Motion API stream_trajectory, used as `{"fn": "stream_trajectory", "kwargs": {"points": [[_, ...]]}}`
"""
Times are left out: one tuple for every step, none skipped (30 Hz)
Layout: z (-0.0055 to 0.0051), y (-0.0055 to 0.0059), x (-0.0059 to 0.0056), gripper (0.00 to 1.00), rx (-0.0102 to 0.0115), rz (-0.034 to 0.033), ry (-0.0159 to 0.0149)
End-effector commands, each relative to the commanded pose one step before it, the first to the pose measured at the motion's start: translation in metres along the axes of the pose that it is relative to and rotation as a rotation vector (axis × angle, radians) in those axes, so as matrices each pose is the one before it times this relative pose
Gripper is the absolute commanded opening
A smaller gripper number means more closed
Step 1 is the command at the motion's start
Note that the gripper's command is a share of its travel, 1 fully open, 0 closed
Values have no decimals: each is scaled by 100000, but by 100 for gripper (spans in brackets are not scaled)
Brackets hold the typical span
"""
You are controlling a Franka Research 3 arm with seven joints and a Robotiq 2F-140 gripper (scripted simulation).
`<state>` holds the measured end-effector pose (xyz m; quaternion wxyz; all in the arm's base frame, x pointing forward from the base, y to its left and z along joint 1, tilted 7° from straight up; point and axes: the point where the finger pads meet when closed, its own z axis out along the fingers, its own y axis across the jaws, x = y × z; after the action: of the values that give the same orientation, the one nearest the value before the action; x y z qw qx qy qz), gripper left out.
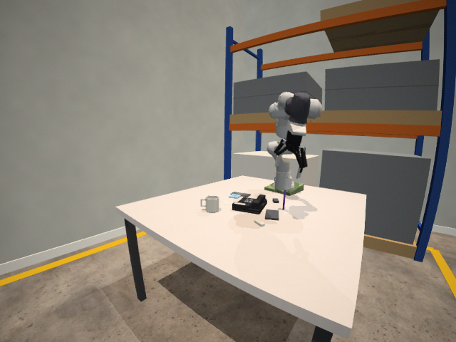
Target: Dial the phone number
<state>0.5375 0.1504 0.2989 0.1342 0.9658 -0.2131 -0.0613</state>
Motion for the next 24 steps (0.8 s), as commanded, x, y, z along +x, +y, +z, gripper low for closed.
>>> {"fn": "stream_trajectory", "kwargs": {"points": [[-10,1,1,100,12,1,12],[0,0,0,100,0,0,0],[0,0,0,100,0,0,0],[0,0,0,100,0,0,0],[0,0,0,100,0,0,0],[0,0,0,100,0,0,0],[0,0,0,100,0,0,0],[0,0,0,100,0,0,0],[0,0,0,100,0,0,0],[0,0,0,100,0,0,0],[0,0,0,100,0,0,0],[0,0,0,100,0,0,0],[0,0,0,100,0,0,0],[0,0,0,100,0,0,0],[0,0,0,100,0,0,0],[0,0,0,100,0,0,0],[0,0,0,100,0,0,0],[0,19,9,0,0,4,10],[-1,125,63,0,-3,24,64],[-2,320,159,0,-7,61,162],[-2,587,284,0,-13,110,290],[5,910,426,0,-21,167,434],[21,1277,565,0,-28,225,576],[54,1673,686,0,-32,279,700]]}}
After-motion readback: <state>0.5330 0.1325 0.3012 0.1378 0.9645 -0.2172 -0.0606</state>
